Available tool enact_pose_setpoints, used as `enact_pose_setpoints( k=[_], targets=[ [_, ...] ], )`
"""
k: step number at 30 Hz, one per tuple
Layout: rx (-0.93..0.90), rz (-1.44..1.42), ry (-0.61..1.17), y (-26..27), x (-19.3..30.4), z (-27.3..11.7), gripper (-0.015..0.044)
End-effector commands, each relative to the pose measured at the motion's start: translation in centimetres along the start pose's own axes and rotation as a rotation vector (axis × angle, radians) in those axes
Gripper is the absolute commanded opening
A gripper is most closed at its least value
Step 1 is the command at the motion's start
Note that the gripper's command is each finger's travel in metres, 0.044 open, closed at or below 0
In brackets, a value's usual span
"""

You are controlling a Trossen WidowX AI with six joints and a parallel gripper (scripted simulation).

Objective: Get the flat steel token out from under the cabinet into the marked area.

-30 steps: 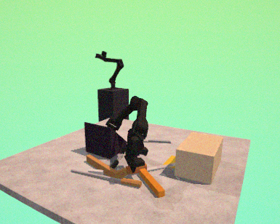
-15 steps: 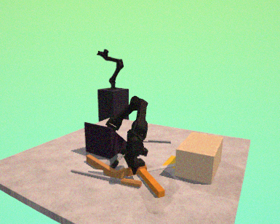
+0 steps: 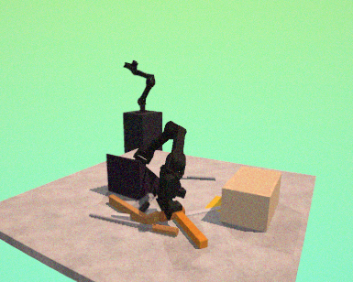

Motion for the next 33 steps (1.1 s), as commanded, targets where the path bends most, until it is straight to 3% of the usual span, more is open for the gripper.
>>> enact_pose_setpoints(
  k=[1, 8, 12, 33],
  targets=[
    [0.001, -0.001, 0.0, 0.0, 0.0, 0.0, 0.0151],
    [0.001, -0.001, 0.0, 0.0, 0.0, 0.0, 0.0105],
    [0.001, -0.001, 0.0, 0.0, 0.0, 0.0, 0.0],
    [-0.003, 0.02, -0.006, 0.2, -3.9, 0.0, 0.0]
  ],
)
Point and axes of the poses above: the point midway between the two fingers, 35 mm back from their tips, its own z axis out along the fingers, its own y axis across the jaws, x = y × z, the point moved 2 cm from there along -z, back along the fingers, and after that the axes turned 6 degrees about z, right-handed, at the moved point
